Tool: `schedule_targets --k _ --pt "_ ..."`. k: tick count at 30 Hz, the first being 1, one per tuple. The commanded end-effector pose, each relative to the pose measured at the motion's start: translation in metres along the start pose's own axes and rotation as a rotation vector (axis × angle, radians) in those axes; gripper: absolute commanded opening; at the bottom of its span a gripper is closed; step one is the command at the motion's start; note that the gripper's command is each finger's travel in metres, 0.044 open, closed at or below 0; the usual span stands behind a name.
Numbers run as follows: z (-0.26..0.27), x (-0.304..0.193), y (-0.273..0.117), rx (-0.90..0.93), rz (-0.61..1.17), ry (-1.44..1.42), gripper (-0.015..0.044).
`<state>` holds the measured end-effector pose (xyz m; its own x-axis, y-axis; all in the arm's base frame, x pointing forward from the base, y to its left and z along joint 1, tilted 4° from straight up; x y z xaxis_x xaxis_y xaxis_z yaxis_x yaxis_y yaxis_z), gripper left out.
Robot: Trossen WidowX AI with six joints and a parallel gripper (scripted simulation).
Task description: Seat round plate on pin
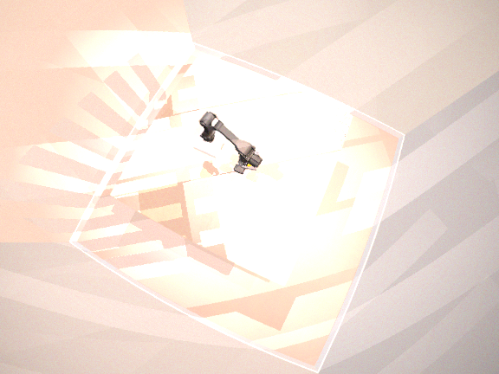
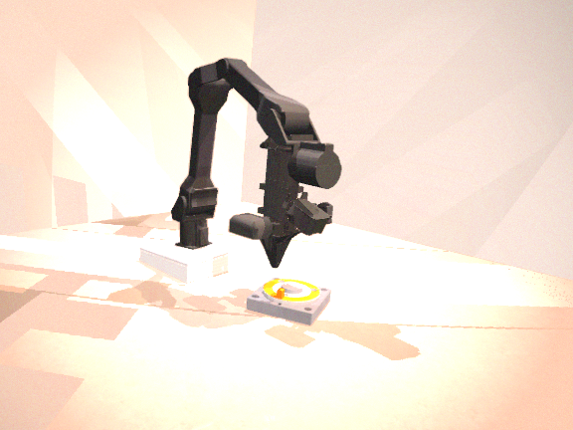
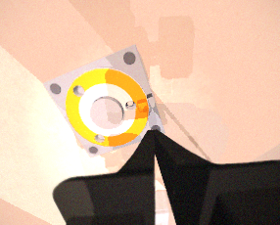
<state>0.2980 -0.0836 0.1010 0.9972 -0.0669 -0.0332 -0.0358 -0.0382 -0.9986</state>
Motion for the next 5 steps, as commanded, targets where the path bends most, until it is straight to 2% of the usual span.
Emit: schedule_targets --k 1,5 --pt "0.0000 0.0000 0.0007 0.000 0.001 0.000 0.0000" --pt "0.0000 0.0000 0.0007 0.000 0.001 0.000 0.0000"
Point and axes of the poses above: the point midway between the two fingers, 35 mm back from their tips, its own y axis out along the fingers, its own z axis across the jaws, x = y × z, the point moved 3 cm from there along -y, back along the fingers
